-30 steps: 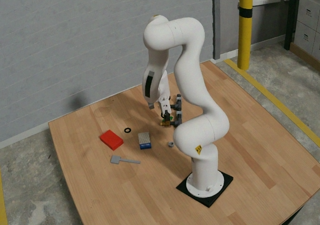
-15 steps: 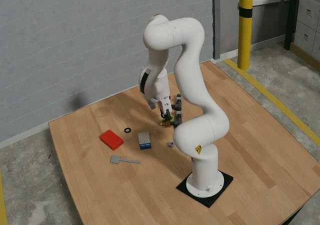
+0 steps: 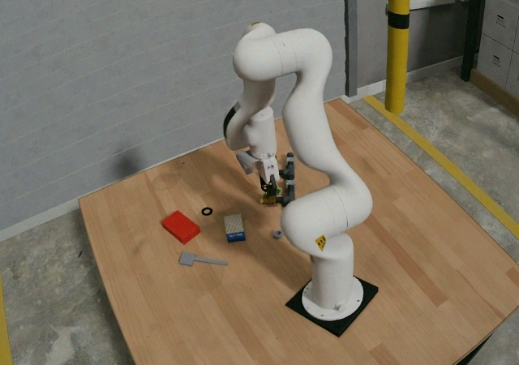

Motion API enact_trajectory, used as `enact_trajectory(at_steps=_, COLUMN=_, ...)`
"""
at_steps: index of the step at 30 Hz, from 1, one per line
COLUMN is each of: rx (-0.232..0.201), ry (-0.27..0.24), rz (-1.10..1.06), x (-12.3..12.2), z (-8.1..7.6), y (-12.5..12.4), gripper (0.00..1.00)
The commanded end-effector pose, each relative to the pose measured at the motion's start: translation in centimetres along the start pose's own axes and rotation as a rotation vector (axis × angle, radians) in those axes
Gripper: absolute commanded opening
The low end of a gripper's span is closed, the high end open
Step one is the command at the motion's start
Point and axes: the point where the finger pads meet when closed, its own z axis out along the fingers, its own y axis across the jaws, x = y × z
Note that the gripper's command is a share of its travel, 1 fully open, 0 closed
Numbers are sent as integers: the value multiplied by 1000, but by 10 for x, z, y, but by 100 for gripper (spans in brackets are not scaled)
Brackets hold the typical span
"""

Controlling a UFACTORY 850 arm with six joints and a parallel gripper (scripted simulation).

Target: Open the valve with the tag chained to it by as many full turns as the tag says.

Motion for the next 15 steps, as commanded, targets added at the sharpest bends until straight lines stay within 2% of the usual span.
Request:
enact_trajectory(at_steps=1, rx=6, ry=35, rz=-3, x=-1, z=-1, y=1, gripper=0)
enact_trajectory(at_steps=9, rx=6, ry=35, rz=-3, x=-1, z=-1, y=1, gripper=0)
enact_trajectory(at_steps=10, rx=6, ry=35, rz=-3, x=-1, z=-1, y=1, gripper=100)
enact_trajectory(at_steps=15, rx=6, ry=35, rz=-3, x=-1, z=-1, y=1, gripper=100)
